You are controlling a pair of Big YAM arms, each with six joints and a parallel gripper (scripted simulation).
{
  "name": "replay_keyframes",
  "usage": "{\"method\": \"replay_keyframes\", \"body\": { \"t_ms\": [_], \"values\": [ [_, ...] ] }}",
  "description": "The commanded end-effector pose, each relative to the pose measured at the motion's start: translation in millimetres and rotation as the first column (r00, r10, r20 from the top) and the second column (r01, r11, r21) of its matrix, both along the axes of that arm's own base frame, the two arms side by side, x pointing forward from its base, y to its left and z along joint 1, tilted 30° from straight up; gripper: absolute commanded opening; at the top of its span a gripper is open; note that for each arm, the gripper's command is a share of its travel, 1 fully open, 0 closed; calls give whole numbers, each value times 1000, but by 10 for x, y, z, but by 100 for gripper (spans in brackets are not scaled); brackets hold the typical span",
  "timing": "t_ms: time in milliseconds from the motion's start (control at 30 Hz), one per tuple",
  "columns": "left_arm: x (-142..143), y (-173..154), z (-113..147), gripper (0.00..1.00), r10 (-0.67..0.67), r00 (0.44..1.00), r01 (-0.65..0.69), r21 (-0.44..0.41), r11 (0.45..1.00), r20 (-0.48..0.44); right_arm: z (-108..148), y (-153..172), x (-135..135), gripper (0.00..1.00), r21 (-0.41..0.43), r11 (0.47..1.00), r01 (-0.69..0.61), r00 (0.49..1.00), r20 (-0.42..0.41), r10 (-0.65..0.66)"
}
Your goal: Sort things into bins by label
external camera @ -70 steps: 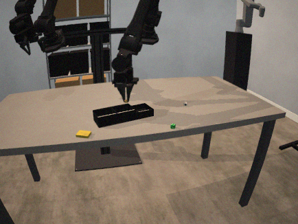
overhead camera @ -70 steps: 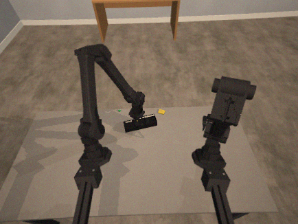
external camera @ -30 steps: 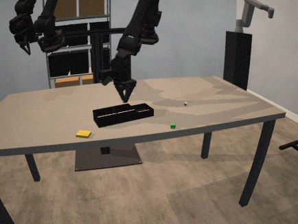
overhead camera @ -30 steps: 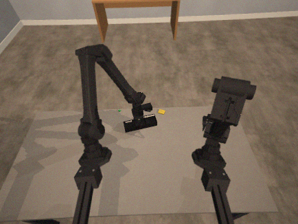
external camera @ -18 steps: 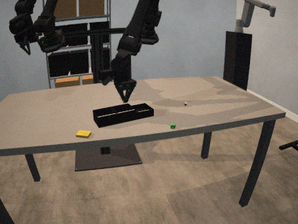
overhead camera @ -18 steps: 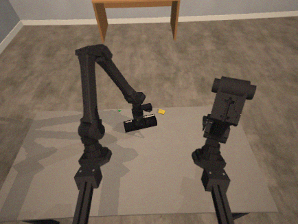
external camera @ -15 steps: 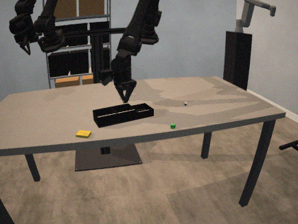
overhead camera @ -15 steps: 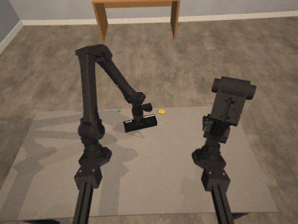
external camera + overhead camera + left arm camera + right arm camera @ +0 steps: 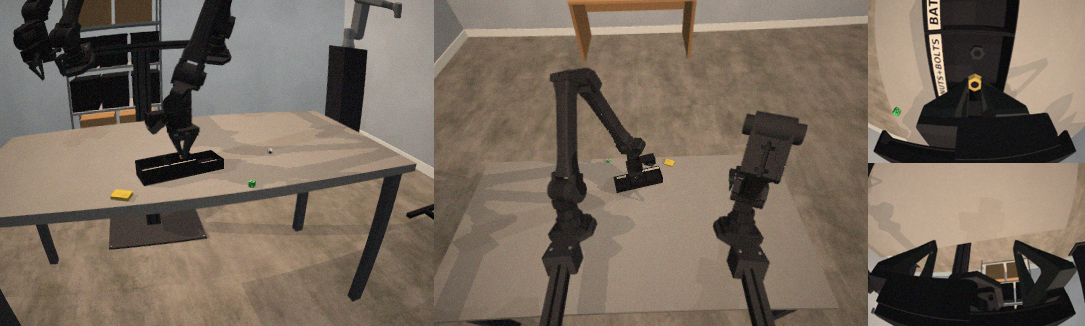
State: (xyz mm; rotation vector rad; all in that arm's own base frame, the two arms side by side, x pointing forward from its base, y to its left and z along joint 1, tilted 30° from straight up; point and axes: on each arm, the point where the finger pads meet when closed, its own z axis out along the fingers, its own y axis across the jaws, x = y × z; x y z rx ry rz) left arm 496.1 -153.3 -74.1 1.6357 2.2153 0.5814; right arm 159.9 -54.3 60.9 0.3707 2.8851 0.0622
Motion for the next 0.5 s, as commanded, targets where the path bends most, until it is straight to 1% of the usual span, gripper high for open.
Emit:
{"method": "replay_keyframes", "body": {
  "t_ms": [0, 167, 200, 400, 467],
  "values": [
    [96, 0, -67, 11, -15, 1000, 15, 3, 1000, 7, 23, -29, 25, 100, -7, 1000, 16, 1000, 23, -16],
    [130, 39, -121, 11, -9, 1000, 9, 4, 1000, 7, 23, -29, 25, 100, -7, 1000, 16, 1000, 23, -16],
    [107, -3, -149, 11, -19, 1000, 19, 5, 1000, 3, 23, -29, 25, 100, -7, 1000, 16, 1000, 23, -16],
    [182, 61, -232, 11, -9, 1000, 9, 5, 1000, 6, 23, -29, 25, 100, -7, 1000, 16, 1000, 23, -16],
    [84, 17, -277, 11, -23, 1000, 23, 11, 1000, -10, 23, -29, 25, 100, -7, 1000, 16, 1000, 23, -16]
  ]
}}
